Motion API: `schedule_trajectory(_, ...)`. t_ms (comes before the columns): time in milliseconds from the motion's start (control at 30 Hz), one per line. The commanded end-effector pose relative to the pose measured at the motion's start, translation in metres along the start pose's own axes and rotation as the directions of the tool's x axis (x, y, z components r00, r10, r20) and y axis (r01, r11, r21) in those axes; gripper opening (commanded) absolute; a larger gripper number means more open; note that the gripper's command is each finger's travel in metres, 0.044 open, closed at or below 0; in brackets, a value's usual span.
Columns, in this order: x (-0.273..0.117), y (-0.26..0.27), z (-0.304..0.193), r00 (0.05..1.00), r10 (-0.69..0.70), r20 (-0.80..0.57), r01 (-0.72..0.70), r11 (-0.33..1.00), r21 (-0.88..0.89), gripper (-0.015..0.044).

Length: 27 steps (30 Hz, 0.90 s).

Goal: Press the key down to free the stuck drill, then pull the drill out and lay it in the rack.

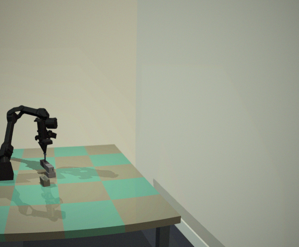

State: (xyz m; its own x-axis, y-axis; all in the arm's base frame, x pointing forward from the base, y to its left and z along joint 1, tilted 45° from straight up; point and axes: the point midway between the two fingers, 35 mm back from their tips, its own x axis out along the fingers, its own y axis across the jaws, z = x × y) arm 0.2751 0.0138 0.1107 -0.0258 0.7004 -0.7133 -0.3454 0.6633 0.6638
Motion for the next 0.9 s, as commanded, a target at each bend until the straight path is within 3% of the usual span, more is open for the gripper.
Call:
schedule_trajectory(0, 0.013, 0.001, -0.008, 0.999, 0.020, -0.037, -0.020, 1.000, 0.014, 0.0000)
schedule_trajectory(867, 0.026, 0.001, -0.010, 0.999, 0.020, -0.037, -0.020, 1.000, 0.014, 0.0000)
